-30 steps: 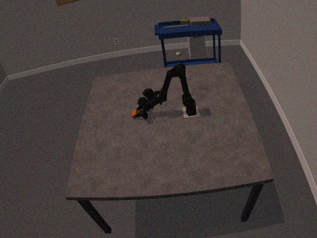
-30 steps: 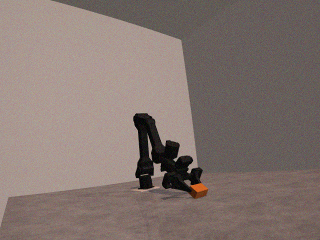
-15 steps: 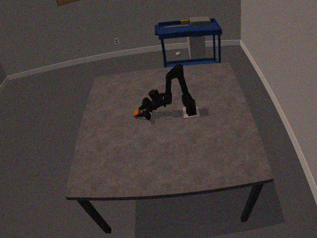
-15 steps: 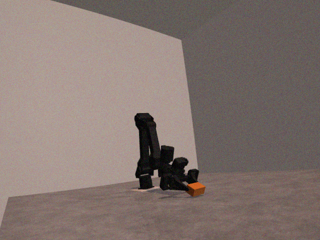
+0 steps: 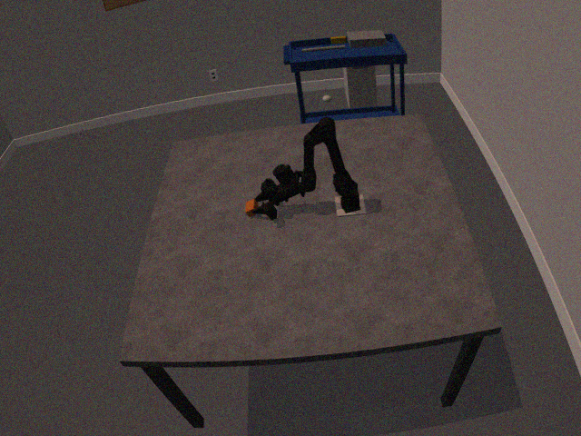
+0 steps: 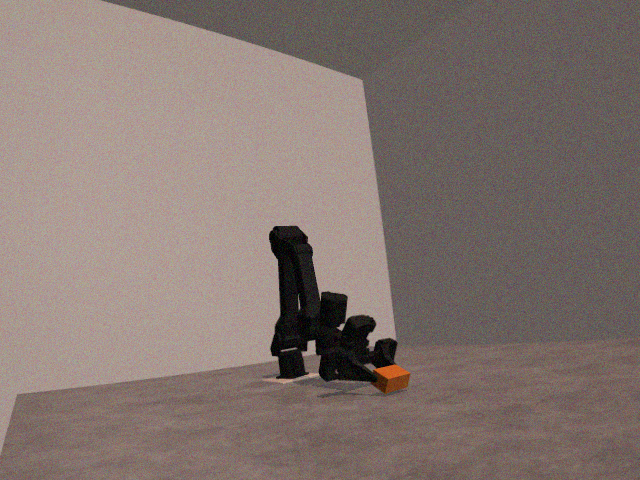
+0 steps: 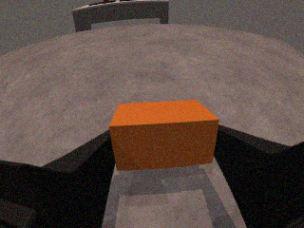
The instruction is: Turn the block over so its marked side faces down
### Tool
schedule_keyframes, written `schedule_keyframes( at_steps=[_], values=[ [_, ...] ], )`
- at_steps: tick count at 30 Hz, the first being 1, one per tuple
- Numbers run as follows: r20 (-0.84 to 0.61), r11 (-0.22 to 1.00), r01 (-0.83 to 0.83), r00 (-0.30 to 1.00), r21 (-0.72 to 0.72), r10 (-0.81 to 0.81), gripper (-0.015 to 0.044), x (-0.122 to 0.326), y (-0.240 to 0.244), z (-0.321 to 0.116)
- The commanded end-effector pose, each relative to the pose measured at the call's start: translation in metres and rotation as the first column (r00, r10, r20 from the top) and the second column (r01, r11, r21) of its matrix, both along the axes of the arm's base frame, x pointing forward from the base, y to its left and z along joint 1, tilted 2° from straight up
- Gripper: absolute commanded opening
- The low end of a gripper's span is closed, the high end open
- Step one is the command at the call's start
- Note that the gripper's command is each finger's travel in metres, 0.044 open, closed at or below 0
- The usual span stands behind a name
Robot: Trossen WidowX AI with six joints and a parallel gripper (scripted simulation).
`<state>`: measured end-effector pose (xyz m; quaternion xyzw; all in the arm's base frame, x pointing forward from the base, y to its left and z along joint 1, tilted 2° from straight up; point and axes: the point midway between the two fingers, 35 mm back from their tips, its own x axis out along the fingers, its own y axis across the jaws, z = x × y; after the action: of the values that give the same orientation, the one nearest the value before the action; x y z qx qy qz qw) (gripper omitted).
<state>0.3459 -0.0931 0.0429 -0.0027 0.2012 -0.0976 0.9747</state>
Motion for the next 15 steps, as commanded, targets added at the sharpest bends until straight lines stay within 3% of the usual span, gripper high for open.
schedule_keyframes(
  at_steps=[1, 12, 15],
  values=[
    [0.003, 1.0, -0.004, 1.0, 0.002, 0.004, 0.0131, 0.0, 0.0007, 0.0002],
    [0.003, 1.0, -0.004, 1.0, 0.002, 0.004, 0.042, 0.0, 0.0007, 0.0002],
    [0.003, 1.0, -0.004, 1.0, 0.002, 0.004, 0.044, 0.0, 0.0007, 0.0002]
  ],
)
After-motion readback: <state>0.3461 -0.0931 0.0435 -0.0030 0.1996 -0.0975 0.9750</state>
